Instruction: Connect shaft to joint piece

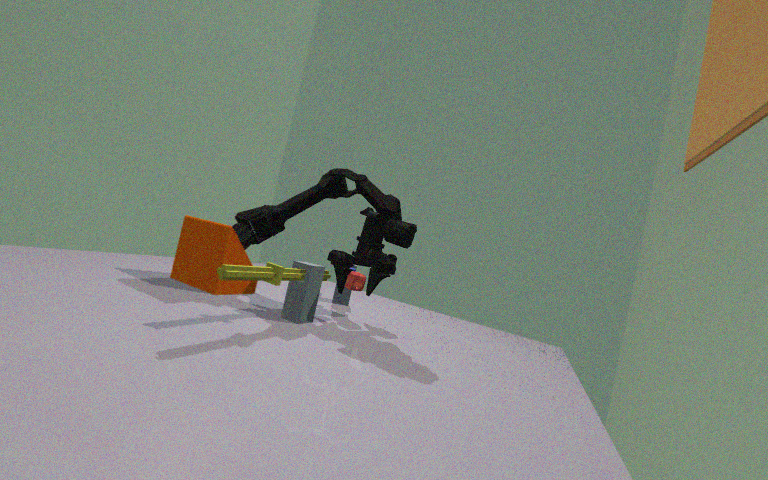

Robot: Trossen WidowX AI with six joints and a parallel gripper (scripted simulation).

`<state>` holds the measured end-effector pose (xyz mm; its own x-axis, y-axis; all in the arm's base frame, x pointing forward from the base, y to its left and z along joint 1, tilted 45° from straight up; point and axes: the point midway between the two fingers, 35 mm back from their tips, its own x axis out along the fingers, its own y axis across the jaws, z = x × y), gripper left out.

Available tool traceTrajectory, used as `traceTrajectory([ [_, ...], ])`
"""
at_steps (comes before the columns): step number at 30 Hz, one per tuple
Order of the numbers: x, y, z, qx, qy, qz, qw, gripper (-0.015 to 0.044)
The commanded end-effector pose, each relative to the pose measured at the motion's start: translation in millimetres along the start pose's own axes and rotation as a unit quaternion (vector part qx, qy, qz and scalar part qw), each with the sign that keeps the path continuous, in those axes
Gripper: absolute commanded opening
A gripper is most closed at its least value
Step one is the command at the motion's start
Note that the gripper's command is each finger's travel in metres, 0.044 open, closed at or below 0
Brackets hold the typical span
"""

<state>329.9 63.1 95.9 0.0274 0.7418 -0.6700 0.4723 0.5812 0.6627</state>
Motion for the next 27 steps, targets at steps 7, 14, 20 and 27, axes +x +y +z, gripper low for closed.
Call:
traceTrajectory([
  [7, 8.4, -0.8, -2.4, 0.003, 0.004, 0.0, 1.0, 0.0335],
  [14, 8.4, -0.8, -2.4, 0.003, 0.004, 0.0, 1.0, 0.0182],
  [20, 8.4, -0.8, -2.4, 0.003, 0.004, 0.0, 1.0, 0.0182],
  [27, 8.4, -0.8, -2.4, 0.003, 0.004, 0.0, 1.0, 0.0182],
])
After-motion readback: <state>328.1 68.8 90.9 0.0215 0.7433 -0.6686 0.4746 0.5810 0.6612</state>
